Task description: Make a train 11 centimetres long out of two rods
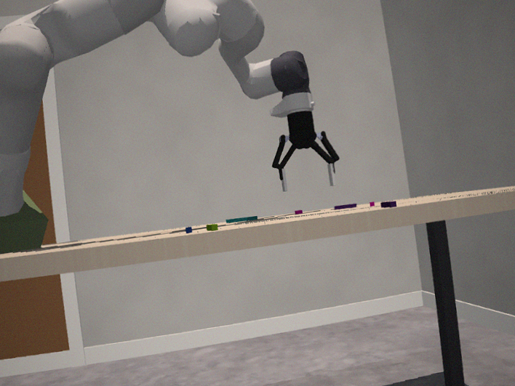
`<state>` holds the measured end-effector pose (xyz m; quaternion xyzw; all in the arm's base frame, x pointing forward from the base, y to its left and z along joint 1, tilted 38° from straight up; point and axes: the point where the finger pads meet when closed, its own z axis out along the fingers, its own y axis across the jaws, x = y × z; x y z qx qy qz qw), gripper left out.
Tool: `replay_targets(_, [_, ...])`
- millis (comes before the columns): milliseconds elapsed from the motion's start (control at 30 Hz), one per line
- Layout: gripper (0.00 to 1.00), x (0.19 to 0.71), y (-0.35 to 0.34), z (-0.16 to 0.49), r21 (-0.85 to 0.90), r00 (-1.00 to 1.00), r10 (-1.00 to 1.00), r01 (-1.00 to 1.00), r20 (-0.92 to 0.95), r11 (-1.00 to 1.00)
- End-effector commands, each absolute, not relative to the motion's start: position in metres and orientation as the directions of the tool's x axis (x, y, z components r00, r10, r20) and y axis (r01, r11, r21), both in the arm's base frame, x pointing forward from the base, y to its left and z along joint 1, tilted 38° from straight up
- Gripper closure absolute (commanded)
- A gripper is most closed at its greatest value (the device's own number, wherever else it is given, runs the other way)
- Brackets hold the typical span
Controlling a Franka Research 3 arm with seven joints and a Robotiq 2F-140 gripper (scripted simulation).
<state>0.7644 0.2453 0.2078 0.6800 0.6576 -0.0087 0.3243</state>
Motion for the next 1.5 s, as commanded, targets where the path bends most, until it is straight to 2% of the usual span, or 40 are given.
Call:
replay_targets(0, [0.0, 0.764, 0.246, 0.208, 0.427, 0.132, 0.888, 0.901, -0.441, 0.079])
replay_targets(633, [0.0, 0.763, 0.246, 0.207, 0.438, 0.152, 0.889, 0.897, -0.431, 0.059])
replay_targets(833, [0.0, 0.757, 0.248, 0.204, 0.511, 0.313, 0.885, 0.853, -0.346, -0.102])
replay_targets(1467, [0.0, 0.746, 0.251, 0.199, 0.592, 0.539, 0.821, 0.73, -0.189, -0.342])
